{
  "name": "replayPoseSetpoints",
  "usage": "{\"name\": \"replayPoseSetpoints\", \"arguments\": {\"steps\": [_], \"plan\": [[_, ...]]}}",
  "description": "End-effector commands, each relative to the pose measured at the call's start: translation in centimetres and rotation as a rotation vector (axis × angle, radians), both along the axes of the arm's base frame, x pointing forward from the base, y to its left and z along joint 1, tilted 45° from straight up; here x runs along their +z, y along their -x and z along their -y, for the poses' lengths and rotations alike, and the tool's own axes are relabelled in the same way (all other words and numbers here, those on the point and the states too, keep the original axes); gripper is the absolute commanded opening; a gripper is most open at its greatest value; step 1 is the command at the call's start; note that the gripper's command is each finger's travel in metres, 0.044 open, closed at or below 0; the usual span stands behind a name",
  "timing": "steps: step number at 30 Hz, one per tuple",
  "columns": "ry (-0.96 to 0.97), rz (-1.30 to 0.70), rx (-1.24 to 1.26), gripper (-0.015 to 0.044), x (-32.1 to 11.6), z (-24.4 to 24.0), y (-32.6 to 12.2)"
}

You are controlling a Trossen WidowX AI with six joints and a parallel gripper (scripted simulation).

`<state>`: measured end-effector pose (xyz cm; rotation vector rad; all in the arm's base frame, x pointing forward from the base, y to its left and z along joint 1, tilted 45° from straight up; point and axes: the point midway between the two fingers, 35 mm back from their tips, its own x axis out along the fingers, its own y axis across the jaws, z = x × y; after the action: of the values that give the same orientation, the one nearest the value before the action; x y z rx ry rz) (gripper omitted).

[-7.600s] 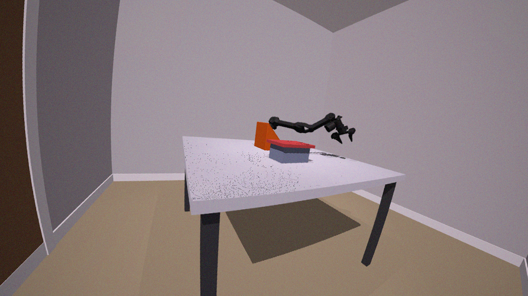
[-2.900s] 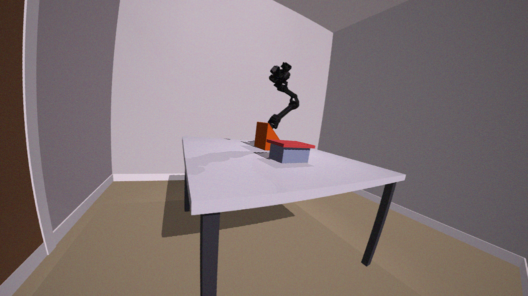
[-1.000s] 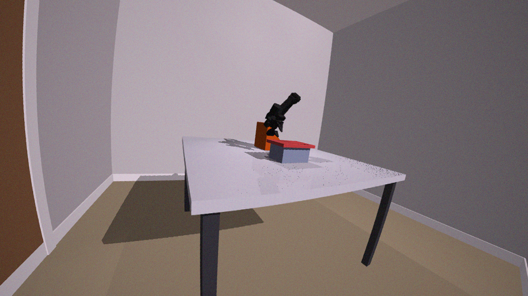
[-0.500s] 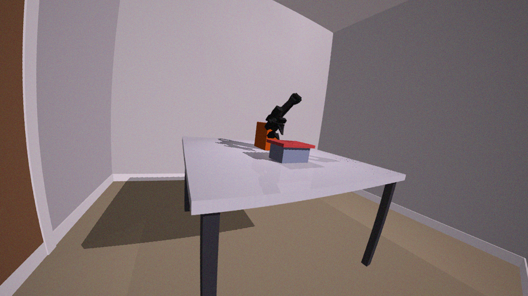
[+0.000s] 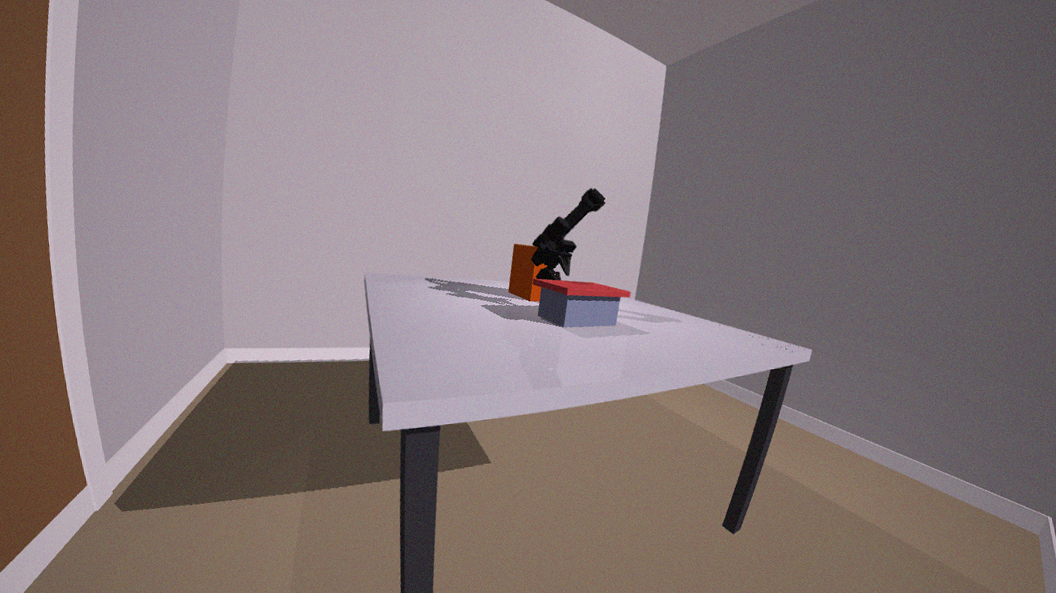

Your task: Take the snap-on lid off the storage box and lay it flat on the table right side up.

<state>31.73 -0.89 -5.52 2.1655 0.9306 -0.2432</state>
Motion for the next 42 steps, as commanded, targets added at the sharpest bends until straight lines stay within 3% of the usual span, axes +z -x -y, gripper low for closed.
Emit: {"name": "replayPoseSetpoints", "arguments": {"steps": [1,10,11,27,31,42], "plan": [[0.0,0.008,-0.005,0.0235,-0.17,-0.28,-0.74],[-0.007,0.014,-0.008,0.0235,-0.59,-1.12,-1.51],[-0.007,0.014,-0.008,0.0209,-0.59,-1.12,-1.51],[-0.007,0.014,-0.008,0.0102,-0.59,-1.12,-1.51],[-0.007,0.014,-0.008,0.0,-0.59,-1.12,-1.51],[-0.005,0.016,-0.006,0.0,-0.4,-0.98,-1.5]]}}
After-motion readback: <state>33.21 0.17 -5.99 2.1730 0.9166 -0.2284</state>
